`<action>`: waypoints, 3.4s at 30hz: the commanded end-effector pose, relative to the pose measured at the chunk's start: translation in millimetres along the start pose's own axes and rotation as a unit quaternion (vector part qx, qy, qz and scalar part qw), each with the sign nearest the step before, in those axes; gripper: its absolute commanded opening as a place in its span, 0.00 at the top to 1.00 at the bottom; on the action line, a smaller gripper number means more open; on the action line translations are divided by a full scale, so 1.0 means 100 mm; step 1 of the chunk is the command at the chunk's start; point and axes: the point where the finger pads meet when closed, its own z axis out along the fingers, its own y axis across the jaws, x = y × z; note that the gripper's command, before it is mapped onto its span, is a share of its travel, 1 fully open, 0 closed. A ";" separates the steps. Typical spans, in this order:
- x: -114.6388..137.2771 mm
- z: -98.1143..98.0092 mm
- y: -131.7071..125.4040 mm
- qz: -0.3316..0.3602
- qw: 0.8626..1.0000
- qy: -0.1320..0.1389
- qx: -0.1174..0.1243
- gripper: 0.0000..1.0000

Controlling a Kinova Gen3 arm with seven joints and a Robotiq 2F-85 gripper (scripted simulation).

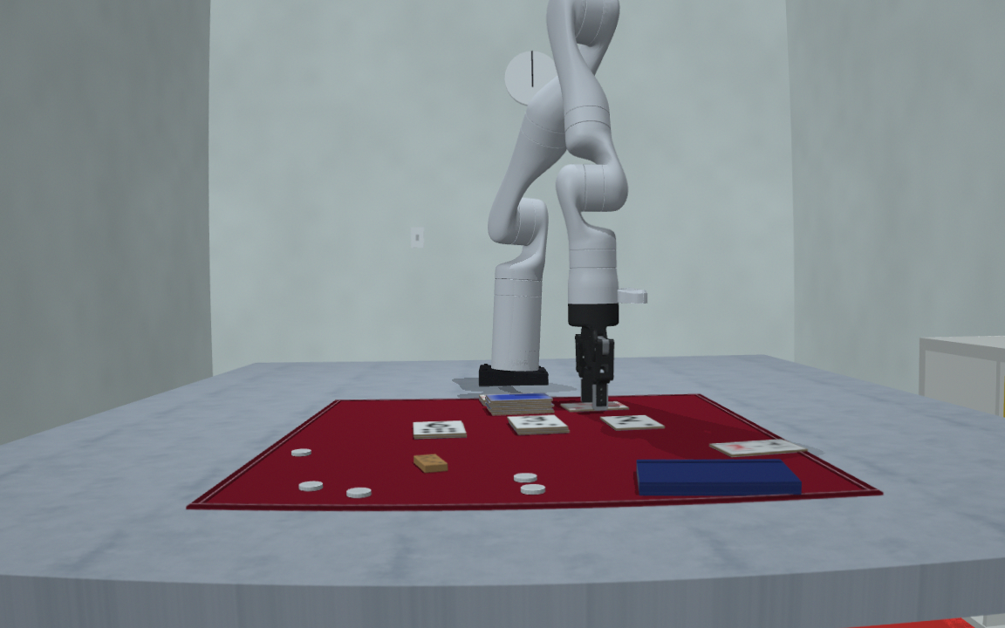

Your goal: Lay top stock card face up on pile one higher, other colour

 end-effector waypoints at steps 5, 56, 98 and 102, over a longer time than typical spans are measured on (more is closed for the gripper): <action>0.00 -0.05 0.00 0.000 1.000 0.000 -0.001 0.28; 0.00 -0.40 0.01 -0.002 1.000 0.000 -0.001 0.28; -0.24 -0.42 0.31 -0.164 0.987 0.000 -0.001 0.28; -0.29 -0.42 0.38 -0.199 0.980 0.000 -0.001 0.28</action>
